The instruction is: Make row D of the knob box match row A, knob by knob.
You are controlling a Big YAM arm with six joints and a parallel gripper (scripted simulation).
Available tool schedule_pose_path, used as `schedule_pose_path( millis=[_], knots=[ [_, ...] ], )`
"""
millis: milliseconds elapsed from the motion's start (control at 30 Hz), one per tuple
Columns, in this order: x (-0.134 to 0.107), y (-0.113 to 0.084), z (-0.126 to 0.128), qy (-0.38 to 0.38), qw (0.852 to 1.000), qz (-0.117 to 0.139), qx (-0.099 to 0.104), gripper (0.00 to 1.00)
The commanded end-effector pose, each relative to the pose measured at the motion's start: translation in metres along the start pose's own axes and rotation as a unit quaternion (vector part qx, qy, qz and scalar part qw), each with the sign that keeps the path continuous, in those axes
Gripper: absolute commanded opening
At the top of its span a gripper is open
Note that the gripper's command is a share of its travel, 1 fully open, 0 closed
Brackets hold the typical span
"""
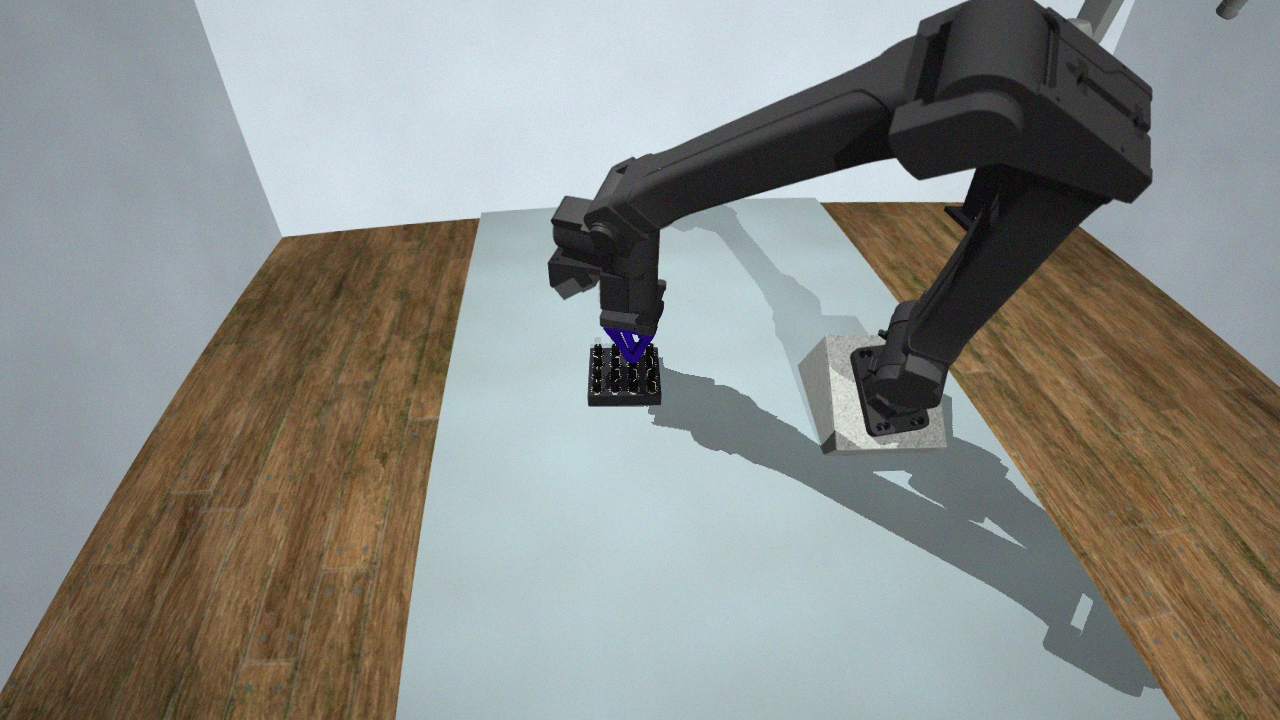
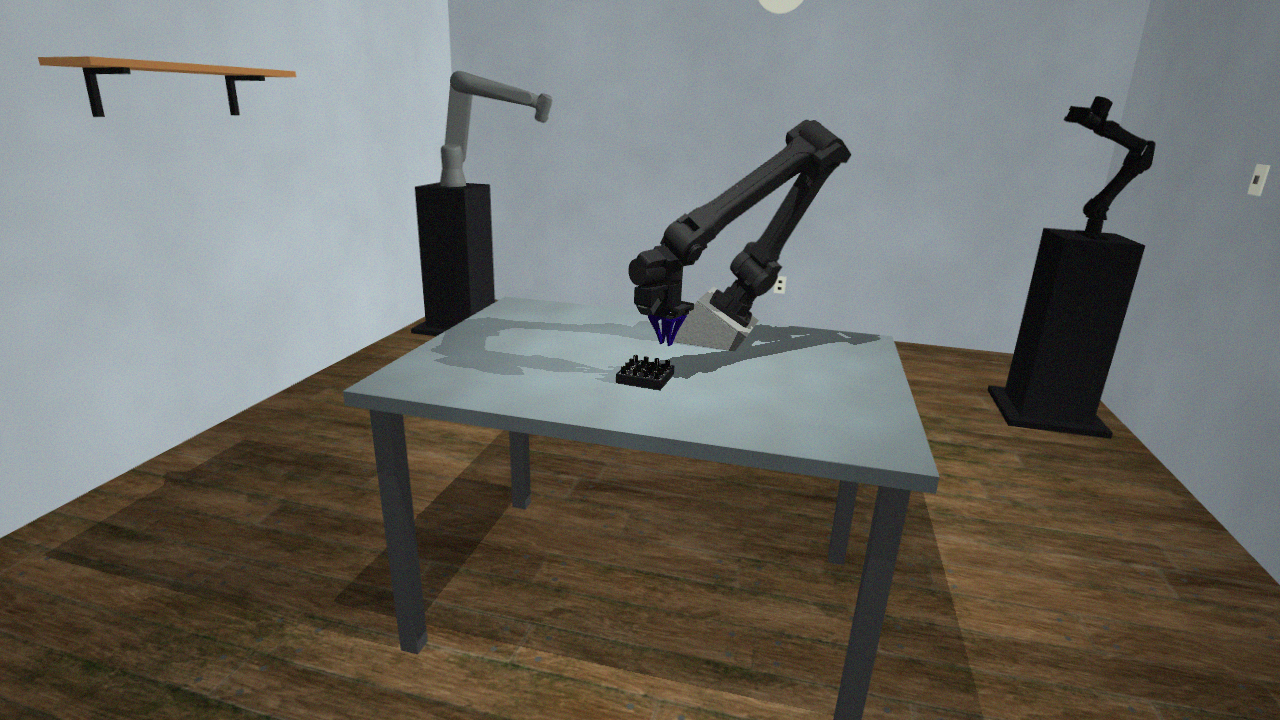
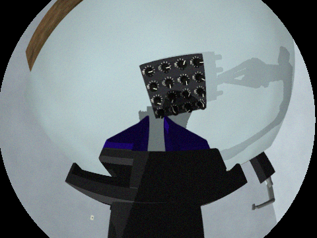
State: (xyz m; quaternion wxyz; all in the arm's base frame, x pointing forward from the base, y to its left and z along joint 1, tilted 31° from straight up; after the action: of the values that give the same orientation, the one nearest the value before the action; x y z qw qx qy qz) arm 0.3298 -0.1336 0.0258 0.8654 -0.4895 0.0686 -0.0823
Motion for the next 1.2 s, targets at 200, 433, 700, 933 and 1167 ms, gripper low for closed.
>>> schedule_pose_path(
  millis=[200, 433, 700, 933, 1167],
  knots=[
    [0.005, 0.014, 0.000, 0.000, 1.000, 0.001, -0.001, 0.20],
    [0.016, 0.015, 0.000, -0.006, 1.000, -0.008, -0.003, 0.20],
    [0.007, 0.031, 0.000, -0.001, 1.000, 0.000, 0.000, 0.20],
    [0.008, 0.036, 0.000, -0.002, 1.000, -0.001, -0.001, 0.20],
    [0.006, 0.043, 0.000, 0.000, 1.000, 0.002, 0.000, 0.20]
  ],
)
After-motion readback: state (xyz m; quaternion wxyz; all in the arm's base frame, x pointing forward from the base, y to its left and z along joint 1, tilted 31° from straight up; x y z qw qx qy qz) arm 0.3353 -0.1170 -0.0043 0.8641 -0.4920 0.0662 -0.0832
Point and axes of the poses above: the point where the finger pads meet when closed, its own y axis out along the fingers, its own z axis across the jaws, x = y × z, the point moved 6 cm from there along -y, back along the fingers, and after that the axes turned 8 degrees about -y, right-handed, at the moved point
